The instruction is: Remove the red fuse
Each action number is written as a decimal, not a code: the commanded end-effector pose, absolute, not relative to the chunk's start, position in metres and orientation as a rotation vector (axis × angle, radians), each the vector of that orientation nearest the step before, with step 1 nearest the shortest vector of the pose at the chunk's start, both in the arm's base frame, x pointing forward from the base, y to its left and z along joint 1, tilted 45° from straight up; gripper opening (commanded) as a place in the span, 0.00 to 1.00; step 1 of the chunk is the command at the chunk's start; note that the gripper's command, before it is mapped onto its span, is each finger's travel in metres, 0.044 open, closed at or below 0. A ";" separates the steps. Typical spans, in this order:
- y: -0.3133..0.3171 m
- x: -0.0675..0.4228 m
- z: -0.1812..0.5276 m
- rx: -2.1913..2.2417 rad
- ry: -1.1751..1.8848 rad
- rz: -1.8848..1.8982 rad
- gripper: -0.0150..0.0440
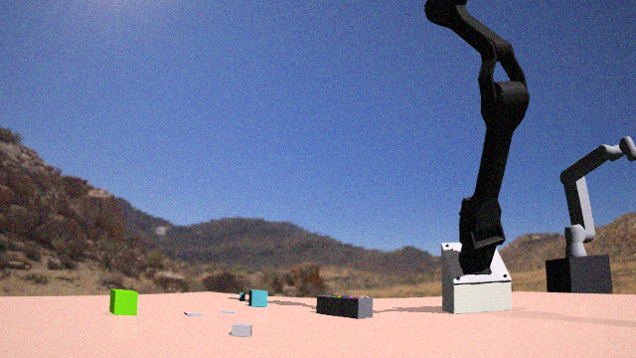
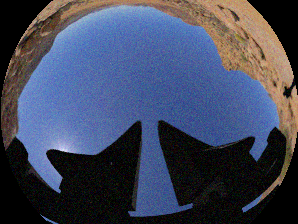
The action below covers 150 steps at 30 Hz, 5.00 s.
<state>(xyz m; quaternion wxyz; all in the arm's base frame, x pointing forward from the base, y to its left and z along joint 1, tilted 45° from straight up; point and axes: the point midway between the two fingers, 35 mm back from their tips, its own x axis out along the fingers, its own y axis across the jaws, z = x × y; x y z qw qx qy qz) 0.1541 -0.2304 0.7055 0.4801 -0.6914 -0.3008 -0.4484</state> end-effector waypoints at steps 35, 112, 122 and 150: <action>-0.222 0.438 0.221 -0.688 0.421 0.189 0.38; 0.049 0.272 0.004 0.005 1.132 1.124 0.38; 0.055 0.272 -0.002 0.006 1.132 1.125 0.38; 0.054 0.273 -0.001 -0.002 1.130 1.126 0.25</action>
